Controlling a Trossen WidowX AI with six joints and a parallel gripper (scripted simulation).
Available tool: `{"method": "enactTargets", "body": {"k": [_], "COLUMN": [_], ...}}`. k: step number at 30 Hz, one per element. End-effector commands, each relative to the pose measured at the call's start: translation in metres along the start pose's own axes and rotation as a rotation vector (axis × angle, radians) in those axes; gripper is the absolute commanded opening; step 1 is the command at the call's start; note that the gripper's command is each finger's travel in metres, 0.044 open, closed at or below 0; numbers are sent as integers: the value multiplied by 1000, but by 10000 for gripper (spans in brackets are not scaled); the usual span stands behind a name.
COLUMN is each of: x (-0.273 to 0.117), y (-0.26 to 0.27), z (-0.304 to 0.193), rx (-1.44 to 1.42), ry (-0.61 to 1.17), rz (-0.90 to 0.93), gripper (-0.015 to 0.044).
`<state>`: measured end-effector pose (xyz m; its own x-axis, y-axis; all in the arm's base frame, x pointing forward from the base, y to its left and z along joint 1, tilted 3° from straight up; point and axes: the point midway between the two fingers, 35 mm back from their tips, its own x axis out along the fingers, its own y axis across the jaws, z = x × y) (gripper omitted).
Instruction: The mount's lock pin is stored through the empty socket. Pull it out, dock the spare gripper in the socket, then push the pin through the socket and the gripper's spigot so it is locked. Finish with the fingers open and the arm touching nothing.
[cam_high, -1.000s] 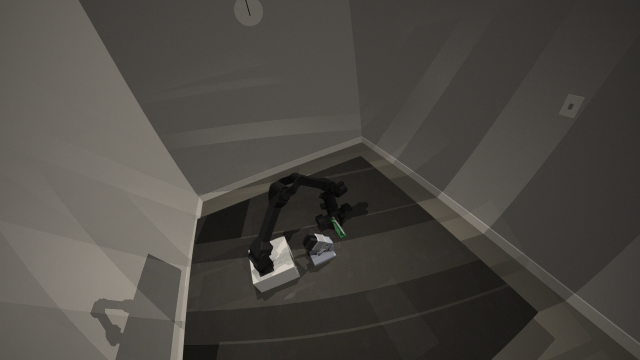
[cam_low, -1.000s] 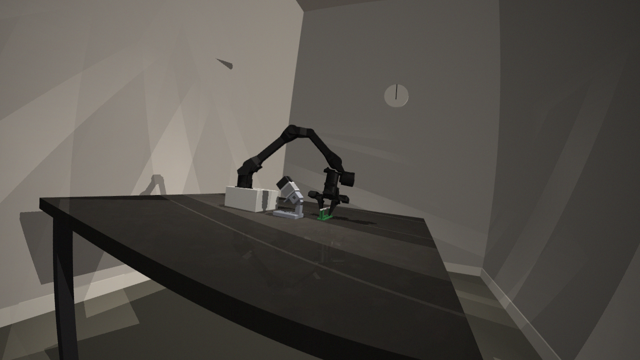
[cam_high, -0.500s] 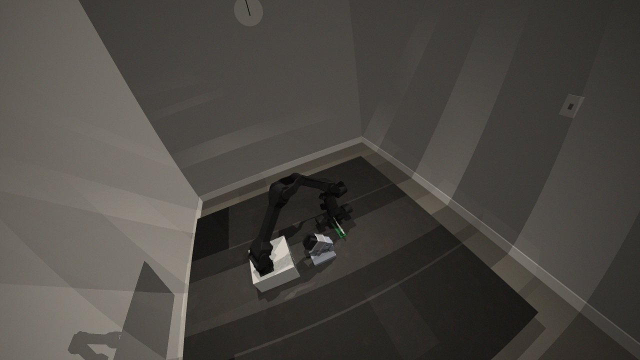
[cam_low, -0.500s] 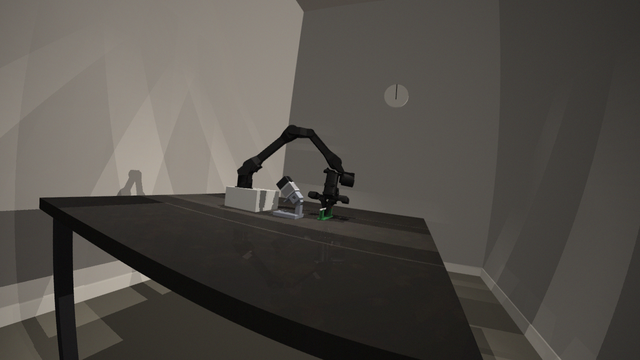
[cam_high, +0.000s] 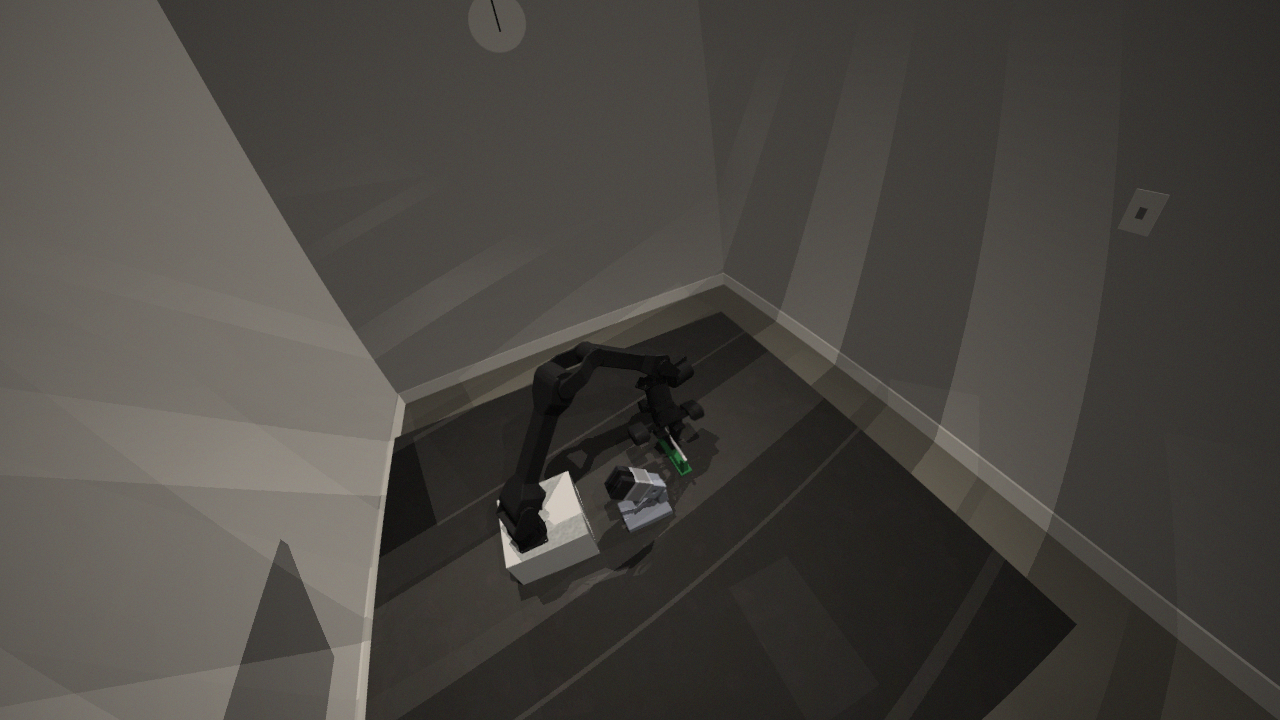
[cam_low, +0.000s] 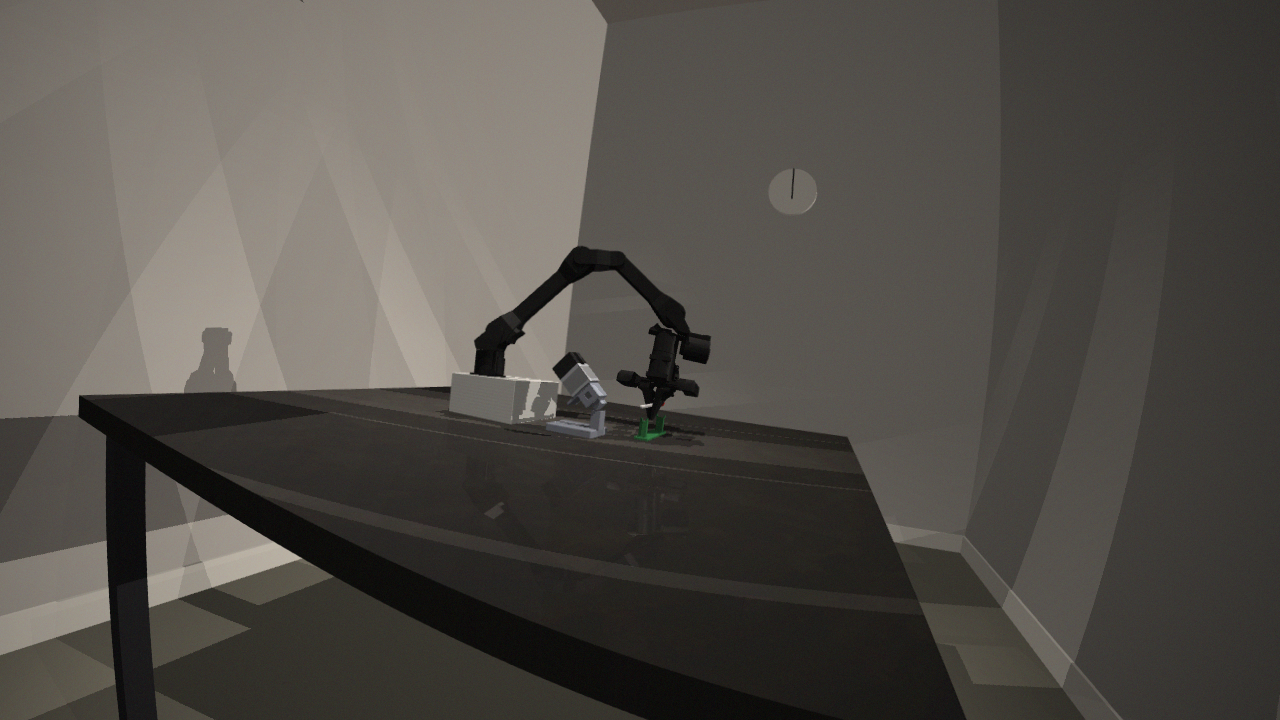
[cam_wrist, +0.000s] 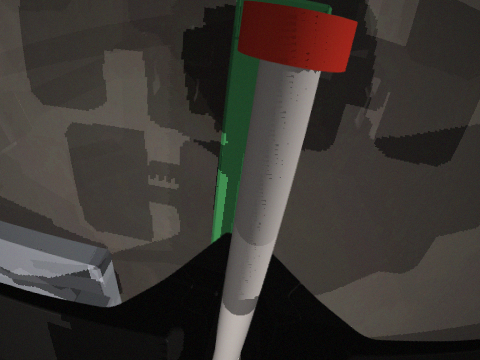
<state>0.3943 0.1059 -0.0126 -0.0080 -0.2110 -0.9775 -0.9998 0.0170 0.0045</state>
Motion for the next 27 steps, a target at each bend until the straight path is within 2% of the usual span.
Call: {"method": "enactTargets", "body": {"k": [1, 6, 20, 27], "x": [-21, -40, -32, -40], "y": [-3, -1, 0, 18], "z": [-6, -11, -8, -6], "rx": [5, 5, 6, 8], "ry": [-1, -1, -3, -5], "rz": [-17, -17, -7, -5], "gripper": [0, 0, 6, 0]}}
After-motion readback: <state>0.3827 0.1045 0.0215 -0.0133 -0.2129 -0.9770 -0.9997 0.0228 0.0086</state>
